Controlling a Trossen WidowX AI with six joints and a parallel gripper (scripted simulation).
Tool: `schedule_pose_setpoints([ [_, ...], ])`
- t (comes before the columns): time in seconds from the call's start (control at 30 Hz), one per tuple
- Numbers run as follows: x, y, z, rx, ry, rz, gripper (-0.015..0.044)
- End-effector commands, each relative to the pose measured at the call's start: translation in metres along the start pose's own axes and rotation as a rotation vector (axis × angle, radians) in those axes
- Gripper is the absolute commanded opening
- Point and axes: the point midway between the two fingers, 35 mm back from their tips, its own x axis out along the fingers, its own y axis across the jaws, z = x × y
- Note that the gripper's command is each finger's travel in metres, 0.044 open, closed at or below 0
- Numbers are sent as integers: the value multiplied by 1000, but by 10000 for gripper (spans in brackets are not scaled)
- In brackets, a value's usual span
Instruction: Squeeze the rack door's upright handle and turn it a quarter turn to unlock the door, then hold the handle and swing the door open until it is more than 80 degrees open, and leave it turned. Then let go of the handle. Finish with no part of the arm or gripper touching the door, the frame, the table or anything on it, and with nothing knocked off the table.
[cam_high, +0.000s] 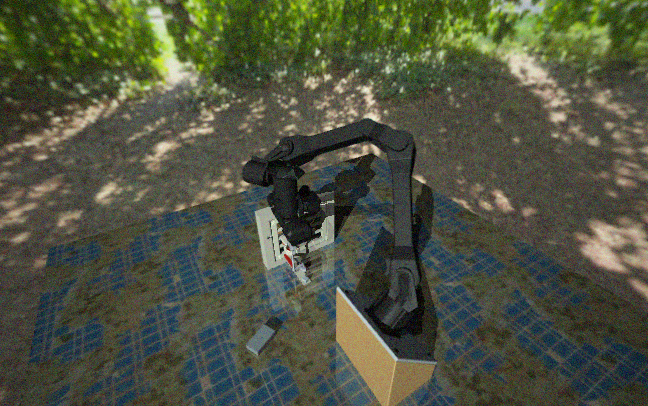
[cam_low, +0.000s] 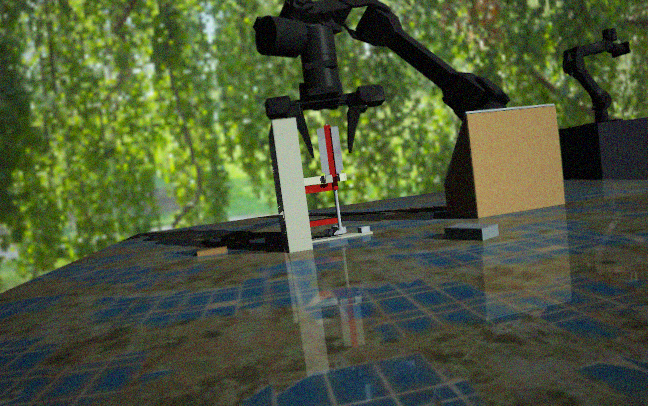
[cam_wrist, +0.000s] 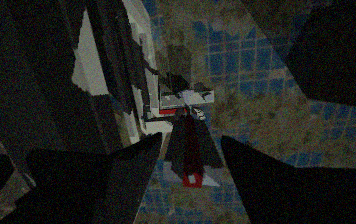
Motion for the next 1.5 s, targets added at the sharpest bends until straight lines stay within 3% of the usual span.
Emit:
schedule_pose_setpoints([
  [0.0, 1, 1, 1, 42, -2, 2, 283],
  [1.47, 1, 1, 1, 42, -2, 2, 11],
])
